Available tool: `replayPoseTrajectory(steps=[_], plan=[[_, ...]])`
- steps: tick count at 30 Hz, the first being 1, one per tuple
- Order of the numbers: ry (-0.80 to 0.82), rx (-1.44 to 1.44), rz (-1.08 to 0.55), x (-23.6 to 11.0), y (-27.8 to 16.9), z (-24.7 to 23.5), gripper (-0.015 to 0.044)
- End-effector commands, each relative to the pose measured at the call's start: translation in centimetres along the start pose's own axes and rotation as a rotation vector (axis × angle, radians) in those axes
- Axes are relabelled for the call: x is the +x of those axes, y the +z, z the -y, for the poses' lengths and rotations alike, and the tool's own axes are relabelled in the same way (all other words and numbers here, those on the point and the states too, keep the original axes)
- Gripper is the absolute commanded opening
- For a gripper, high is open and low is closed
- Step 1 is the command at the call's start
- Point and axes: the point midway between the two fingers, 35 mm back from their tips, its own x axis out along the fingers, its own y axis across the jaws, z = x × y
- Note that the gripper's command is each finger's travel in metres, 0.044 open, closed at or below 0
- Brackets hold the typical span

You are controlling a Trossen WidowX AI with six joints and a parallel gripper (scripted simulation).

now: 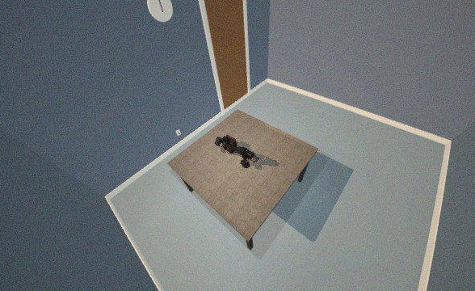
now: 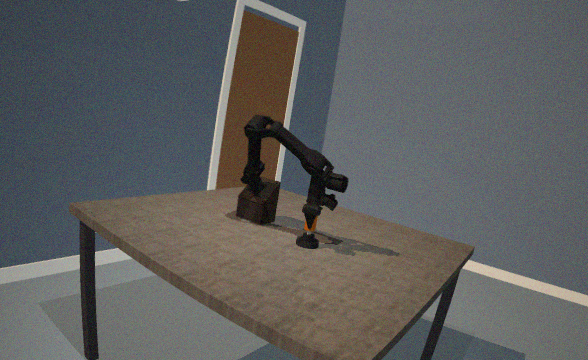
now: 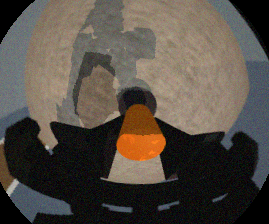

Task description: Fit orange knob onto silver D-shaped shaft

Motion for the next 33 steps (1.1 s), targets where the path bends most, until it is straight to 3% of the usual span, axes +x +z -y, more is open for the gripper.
replayPoseTrajectory(steps=[1,7,28,33], plan=[[-0.006,0.029,0.007,-0.37,0.21,0.12,0.0000],[-0.006,0.212,0.007,-0.45,0.43,0.20,0.0000],[-0.006,0.212,0.007,-0.37,0.34,0.25,0.0000],[-0.005,0.337,0.008,-0.44,0.20,0.21,0.0000]])
